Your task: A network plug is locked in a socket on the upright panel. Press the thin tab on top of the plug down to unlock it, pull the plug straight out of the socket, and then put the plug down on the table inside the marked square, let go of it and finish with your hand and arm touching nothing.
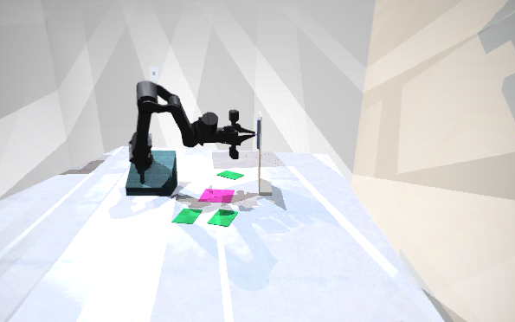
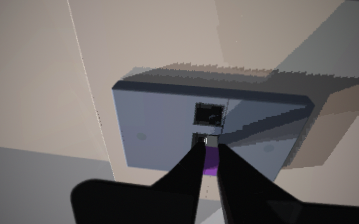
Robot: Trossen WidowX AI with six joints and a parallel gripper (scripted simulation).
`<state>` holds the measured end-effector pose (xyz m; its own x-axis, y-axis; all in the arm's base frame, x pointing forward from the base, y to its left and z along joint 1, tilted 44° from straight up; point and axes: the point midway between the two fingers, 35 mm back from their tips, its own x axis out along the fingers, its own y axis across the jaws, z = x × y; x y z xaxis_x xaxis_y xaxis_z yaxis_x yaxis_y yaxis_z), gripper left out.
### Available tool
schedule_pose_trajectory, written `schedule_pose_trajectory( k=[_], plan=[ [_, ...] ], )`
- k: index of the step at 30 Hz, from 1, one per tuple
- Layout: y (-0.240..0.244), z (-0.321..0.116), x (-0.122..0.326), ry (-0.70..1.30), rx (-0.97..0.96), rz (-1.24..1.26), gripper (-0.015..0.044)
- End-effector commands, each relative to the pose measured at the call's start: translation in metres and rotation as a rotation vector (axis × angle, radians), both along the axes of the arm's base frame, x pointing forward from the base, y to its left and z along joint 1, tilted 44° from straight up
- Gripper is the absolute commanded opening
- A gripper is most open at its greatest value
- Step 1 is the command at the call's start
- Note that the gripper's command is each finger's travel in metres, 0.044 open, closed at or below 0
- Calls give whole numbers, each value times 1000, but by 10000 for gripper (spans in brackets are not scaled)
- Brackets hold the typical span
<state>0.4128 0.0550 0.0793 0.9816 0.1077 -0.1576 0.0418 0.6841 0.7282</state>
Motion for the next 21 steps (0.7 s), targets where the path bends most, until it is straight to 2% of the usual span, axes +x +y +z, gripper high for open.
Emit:
schedule_pose_trajectory(
  k=[1, 21],
  plan=[
    [0, -1, -6, 4, -6, 5, 0],
    [1, -1, -18, 4, -5, 5, 0]
  ],
)
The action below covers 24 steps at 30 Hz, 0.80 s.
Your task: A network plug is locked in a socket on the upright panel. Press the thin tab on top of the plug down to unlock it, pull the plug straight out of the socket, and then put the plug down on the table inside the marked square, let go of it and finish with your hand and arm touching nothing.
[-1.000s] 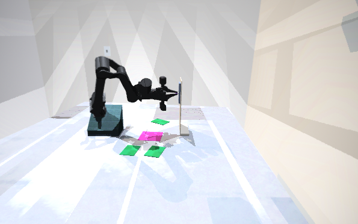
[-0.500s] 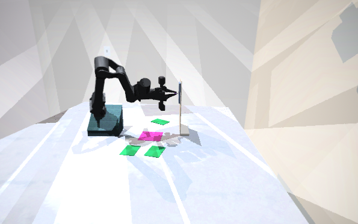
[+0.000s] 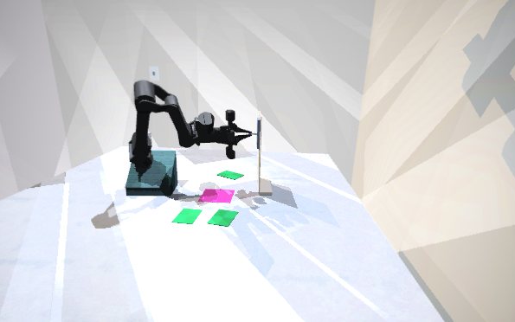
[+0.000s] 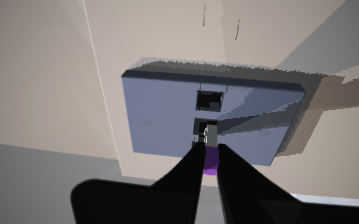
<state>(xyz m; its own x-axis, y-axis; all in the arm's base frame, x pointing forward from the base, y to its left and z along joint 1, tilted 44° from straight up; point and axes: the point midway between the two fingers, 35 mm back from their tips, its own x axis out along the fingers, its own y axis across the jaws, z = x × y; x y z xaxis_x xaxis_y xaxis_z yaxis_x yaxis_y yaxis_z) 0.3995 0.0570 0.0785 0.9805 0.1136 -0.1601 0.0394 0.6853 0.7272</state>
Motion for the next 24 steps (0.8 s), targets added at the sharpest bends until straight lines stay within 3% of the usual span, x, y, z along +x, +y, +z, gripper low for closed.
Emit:
schedule_pose_trajectory(
  k=[1, 24],
  plan=[
    [0, 0, -5, 2, -4, -1, 0],
    [2, -2, -18, 2, -4, -1, 0]
  ],
)
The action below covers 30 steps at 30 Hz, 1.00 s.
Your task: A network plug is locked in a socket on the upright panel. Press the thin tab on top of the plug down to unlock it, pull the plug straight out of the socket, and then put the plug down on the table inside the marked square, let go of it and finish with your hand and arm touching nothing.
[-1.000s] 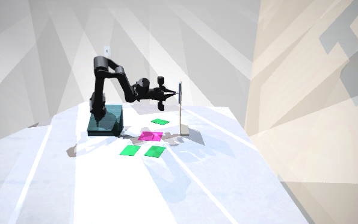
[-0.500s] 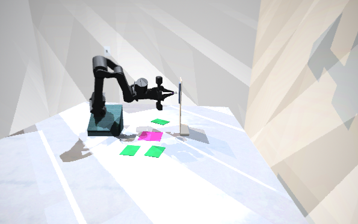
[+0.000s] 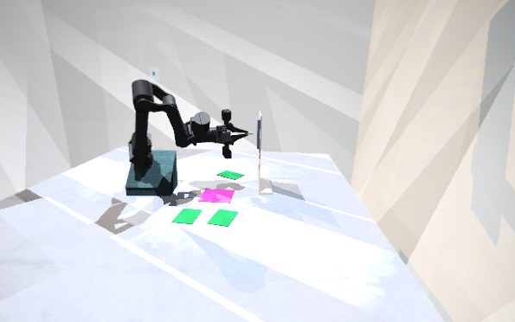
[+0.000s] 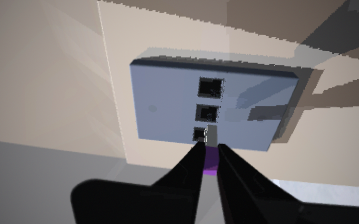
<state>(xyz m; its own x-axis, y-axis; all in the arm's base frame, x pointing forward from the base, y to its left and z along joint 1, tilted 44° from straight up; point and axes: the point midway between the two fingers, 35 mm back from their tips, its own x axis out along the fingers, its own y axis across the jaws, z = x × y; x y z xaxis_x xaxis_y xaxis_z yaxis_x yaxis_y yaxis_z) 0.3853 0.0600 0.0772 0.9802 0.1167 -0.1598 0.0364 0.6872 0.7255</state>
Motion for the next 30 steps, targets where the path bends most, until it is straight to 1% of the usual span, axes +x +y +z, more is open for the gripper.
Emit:
schedule_pose_trajectory(
  k=[1, 30],
  plan=[
    [-1, -1, -5, 3, -1, -4, 0],
    [2, -3, -22, 4, -1, -4, 0]
  ],
)
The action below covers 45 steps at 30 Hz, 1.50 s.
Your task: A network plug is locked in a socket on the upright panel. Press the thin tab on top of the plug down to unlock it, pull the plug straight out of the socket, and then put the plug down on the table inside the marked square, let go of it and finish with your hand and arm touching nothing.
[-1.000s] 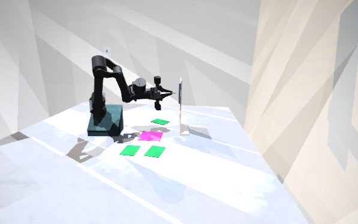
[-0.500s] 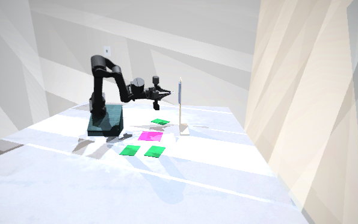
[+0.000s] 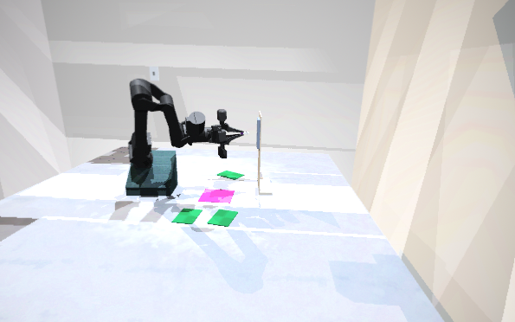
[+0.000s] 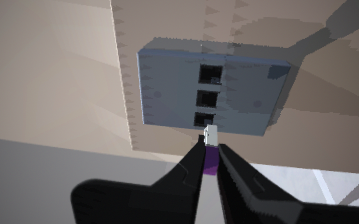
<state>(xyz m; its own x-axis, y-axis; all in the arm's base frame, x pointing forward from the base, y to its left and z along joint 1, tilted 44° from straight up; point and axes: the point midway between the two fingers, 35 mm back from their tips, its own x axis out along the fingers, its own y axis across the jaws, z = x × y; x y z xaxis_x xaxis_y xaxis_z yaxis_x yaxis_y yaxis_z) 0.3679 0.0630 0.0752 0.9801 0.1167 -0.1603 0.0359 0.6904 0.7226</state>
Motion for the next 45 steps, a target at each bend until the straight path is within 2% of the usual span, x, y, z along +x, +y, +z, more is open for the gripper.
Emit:
schedule_pose_trajectory(
  k=[1, 28, 45],
  plan=[
    [-1, -1, -5, 4, 3, -5, 0],
    [2, -3, -21, 5, 3, -5, 0],
    [24, 22, -23, 4, 2, -3, 0]
  ],
)
